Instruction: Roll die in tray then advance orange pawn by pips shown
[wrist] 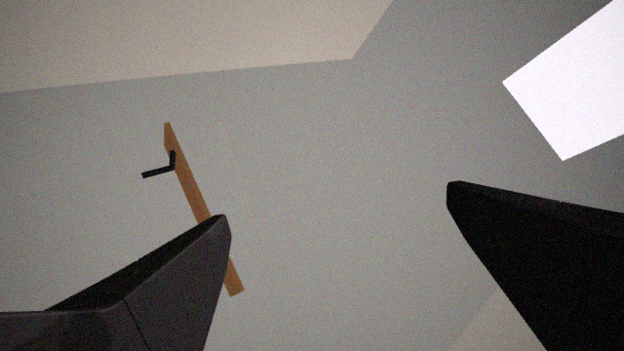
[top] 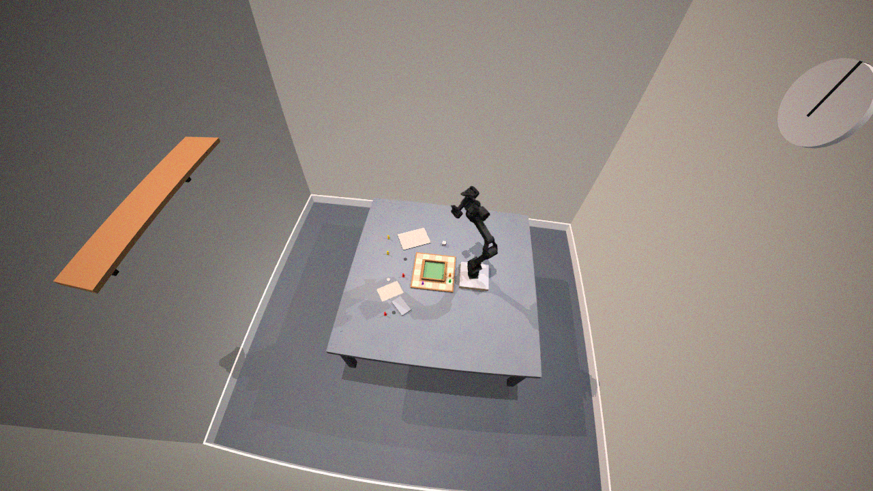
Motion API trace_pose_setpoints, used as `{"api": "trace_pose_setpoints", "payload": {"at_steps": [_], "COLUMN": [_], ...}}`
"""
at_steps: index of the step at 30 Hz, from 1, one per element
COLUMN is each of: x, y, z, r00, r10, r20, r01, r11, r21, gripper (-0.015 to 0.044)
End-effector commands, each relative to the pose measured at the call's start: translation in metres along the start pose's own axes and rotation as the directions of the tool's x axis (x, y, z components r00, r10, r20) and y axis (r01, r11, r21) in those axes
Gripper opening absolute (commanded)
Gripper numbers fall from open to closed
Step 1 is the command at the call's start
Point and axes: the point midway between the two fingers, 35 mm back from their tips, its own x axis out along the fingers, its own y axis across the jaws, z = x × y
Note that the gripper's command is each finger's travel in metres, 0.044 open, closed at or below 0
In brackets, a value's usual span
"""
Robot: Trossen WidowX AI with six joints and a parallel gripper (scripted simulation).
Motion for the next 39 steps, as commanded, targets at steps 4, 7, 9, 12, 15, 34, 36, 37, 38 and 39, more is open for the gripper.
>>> {"api": "trace_pose_setpoints", "payload": {"at_steps": [4, 7, 9, 12, 15, 34, 36, 37, 38, 39], "x": [-0.005, -0.014, -0.023, -0.038, -0.058, -0.229, -0.249, -0.26, -0.27, -0.28], "y": [0.0, 0.006, 0.013, 0.025, 0.044, 0.222, 0.245, 0.256, 0.266, 0.277], "z": [-0.037, -0.083, -0.113, -0.152, -0.192, -0.319, -0.319, -0.317, -0.316, -0.313], "r00": [0.994, 0.972, 0.946, 0.899, 0.831, 0.162, 0.076, 0.034, -0.008, -0.05], "r10": [-0.039, -0.068, -0.074, -0.066, -0.037, 0.448, 0.514, 0.546, 0.577, 0.606], "r20": [-0.097, -0.226, -0.315, -0.433, -0.555, -0.879, -0.855, -0.837, -0.817, -0.794], "r01": [0.047, 0.108, 0.15, 0.204, 0.26, 0.467, 0.477, 0.481, 0.485, 0.489], "r11": [0.995, 0.979, 0.963, 0.938, 0.908, 0.75, 0.734, 0.725, 0.717, 0.708], "r21": [0.085, 0.173, 0.224, 0.28, 0.328, 0.468, 0.484, 0.492, 0.501, 0.51], "gripper": [0.0295, 0.0275, 0.0275, 0.0275, 0.0275, 0.0275, 0.0275, 0.0275, 0.0275, 0.0275]}}
